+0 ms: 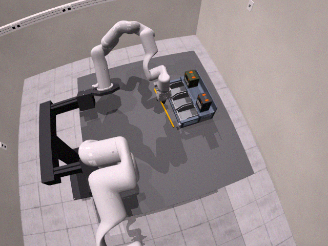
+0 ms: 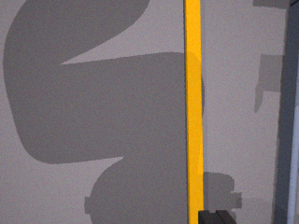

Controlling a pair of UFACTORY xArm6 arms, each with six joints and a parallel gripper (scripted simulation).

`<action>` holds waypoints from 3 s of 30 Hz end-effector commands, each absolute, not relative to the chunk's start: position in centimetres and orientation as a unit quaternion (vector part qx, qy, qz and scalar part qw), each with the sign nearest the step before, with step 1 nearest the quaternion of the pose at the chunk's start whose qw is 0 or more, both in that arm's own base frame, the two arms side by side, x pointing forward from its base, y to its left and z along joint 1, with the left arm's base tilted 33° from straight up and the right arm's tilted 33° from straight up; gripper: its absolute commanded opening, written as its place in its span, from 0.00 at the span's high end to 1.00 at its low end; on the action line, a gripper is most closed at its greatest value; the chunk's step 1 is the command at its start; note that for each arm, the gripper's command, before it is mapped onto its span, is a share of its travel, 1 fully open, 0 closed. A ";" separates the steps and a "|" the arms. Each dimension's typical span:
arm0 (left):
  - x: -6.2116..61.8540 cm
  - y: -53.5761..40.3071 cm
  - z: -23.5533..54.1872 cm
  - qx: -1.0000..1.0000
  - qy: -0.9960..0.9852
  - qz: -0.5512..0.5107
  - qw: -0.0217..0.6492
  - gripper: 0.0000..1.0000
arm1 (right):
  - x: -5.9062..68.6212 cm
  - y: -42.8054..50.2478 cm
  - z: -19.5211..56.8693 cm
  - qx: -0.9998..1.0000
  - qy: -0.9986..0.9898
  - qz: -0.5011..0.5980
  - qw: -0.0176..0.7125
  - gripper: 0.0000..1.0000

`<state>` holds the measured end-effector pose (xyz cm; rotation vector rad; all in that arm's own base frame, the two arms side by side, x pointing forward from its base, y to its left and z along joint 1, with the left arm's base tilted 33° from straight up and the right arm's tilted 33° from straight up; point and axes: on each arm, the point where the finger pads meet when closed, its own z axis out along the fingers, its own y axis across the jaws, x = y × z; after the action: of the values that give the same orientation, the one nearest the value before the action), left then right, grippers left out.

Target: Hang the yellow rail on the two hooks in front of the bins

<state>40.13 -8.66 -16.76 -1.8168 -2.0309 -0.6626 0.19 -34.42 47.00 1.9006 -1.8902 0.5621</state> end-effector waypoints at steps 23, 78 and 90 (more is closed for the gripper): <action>40.3 -8.3 -17.5 -0.639 -0.714 -0.233 0.166 0.61 | 0.2 -34.4 47.2 0.680 -0.676 0.202 0.201 0.00; 40.5 -6.9 -19.5 -0.639 -0.714 -0.234 0.166 0.61 | 0.2 -34.4 47.2 0.680 -0.676 0.202 0.201 0.00; 40.6 -6.3 -20.5 -0.639 -0.714 -0.234 0.166 0.61 | 0.2 -34.4 47.2 0.680 -0.676 0.202 0.201 0.00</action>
<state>40.42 -6.36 -20.32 -1.8170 -2.0311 -0.6639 0.19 -34.42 47.00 1.9006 -1.8902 0.5621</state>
